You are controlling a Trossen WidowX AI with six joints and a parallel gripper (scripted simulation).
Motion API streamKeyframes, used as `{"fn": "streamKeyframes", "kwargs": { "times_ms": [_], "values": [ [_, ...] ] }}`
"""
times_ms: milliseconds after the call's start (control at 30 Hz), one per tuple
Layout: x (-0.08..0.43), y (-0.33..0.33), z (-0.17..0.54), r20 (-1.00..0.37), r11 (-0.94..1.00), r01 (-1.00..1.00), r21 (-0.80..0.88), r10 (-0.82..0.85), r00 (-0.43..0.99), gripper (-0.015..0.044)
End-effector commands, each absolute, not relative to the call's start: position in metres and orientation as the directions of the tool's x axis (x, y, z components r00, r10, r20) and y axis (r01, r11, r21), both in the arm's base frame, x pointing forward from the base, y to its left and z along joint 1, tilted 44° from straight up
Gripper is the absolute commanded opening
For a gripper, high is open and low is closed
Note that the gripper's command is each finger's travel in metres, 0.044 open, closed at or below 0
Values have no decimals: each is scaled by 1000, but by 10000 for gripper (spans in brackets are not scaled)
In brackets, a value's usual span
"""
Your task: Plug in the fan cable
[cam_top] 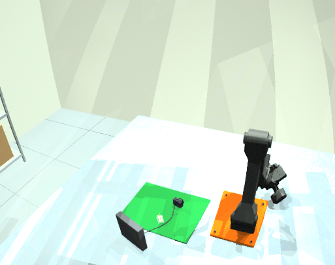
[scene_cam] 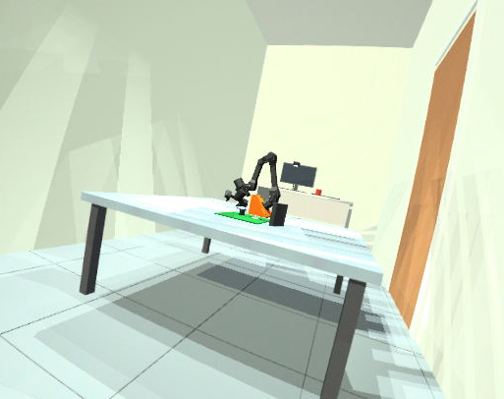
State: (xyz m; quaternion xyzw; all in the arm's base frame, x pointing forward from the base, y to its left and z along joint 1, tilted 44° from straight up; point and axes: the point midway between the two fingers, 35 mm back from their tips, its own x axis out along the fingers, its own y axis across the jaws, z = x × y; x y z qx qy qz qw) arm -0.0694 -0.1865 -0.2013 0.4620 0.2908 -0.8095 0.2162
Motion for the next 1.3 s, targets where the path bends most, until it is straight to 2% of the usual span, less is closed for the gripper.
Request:
{"fn": "streamKeyframes", "kwargs": {
  "times_ms": [0,200,433,633,967,1267],
  "values": [
    [-69,-186,-201,-874,-737,619,-271,-81,-480,426],
    [-55,-196,-202,-898,-762,610,-219,-87,-431,440],
    [23,-228,-192,-980,-867,495,-53,-51,-194,440],
    [97,-232,-162,-999,-940,338,-53,52,-13,440],
    [210,-188,-74,-927,-946,52,-320,324,192,440],
    [275,-108,38,-757,-730,-209,-650,599,261,440]
  ]
}}
